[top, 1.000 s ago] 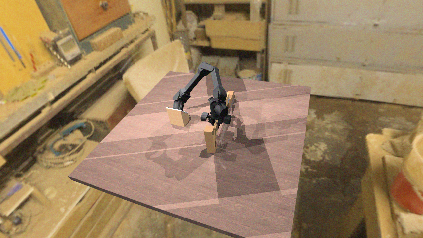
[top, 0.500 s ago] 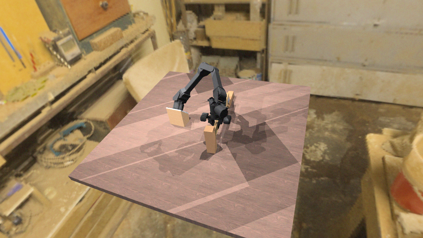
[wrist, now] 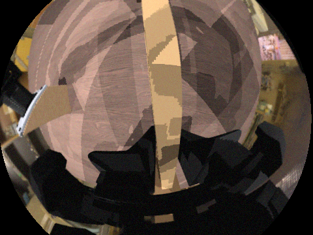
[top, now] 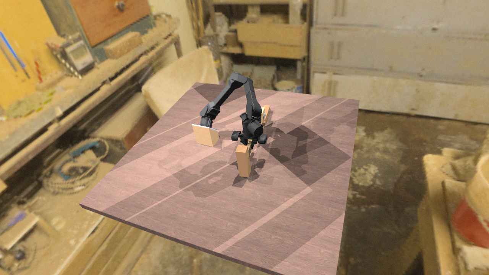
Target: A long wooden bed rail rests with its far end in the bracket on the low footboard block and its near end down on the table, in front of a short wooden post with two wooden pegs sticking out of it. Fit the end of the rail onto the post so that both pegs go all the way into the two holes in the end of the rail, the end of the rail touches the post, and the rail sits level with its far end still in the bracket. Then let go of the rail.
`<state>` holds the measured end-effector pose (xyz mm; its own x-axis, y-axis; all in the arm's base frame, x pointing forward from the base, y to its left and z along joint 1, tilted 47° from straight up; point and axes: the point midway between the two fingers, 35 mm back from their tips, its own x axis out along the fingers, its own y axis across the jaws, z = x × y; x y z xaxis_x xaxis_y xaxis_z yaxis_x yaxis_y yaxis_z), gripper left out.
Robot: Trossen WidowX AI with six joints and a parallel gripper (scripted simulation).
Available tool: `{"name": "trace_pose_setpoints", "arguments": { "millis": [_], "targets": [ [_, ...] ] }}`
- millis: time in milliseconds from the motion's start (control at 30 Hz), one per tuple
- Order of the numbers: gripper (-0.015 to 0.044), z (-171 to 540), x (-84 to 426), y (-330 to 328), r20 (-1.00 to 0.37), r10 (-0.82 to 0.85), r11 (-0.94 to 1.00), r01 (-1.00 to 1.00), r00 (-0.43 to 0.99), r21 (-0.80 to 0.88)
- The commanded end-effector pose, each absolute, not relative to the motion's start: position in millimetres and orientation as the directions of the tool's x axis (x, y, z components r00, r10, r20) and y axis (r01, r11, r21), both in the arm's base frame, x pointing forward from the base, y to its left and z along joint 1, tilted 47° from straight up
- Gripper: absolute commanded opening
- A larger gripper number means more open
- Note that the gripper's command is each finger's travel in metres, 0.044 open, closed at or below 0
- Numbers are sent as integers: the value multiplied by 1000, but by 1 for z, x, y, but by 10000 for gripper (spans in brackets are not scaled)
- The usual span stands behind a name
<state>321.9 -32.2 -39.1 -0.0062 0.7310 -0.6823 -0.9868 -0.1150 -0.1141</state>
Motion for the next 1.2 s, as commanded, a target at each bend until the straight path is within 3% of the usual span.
{"name": "trace_pose_setpoints", "arguments": {
  "millis": [0, 633, 1167],
  "targets": [
    [0, -40, 324, -36, -686, 728, -112, -986, 1, -120],
    [0, -43, 325, -41, -686, 728, -112, -986, 1, -120],
    [420, -43, 323, -37, -683, 731, -116, -987, -7, -114]
  ]
}}
